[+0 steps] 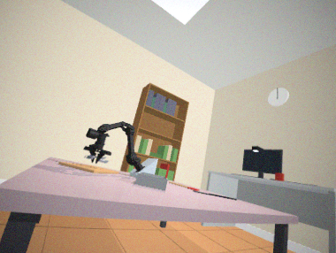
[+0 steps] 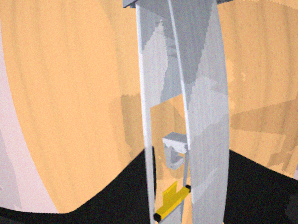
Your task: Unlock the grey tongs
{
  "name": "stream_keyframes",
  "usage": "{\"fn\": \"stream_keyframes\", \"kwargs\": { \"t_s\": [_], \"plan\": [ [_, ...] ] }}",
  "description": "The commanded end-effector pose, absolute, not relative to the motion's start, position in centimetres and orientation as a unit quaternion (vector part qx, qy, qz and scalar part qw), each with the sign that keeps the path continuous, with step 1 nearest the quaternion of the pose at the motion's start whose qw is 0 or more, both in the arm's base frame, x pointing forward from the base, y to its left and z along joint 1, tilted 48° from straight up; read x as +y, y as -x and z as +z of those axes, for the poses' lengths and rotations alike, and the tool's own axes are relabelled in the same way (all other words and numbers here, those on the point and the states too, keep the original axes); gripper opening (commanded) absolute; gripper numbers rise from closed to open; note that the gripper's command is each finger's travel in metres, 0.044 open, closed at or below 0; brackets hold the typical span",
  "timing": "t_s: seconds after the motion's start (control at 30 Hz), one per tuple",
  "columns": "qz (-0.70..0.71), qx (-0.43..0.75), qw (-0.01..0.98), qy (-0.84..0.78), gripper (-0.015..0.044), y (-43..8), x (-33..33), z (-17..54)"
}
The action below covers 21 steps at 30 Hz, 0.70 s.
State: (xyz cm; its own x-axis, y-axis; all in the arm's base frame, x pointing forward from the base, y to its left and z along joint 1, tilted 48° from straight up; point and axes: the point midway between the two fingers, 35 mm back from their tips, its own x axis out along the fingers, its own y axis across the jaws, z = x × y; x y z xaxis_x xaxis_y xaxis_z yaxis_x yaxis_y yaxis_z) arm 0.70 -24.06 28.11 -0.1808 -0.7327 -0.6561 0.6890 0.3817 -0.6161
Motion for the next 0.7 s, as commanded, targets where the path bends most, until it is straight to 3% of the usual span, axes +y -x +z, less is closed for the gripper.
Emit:
{"fn": "stream_keyframes", "kwargs": {
  "t_s": [0.0,0.3,0.67],
  "plan": [
    [-0.556,0.531,0.64,0.02,0.0217,-0.7,-24.0,28.1],
    [-0.556,0.531,0.64,0.02,0.044,-0.7,-24.0,28.1],
    [-0.553,0.521,0.65,0.027,0.044,-5.0,-24.9,34.2]
  ]
}}
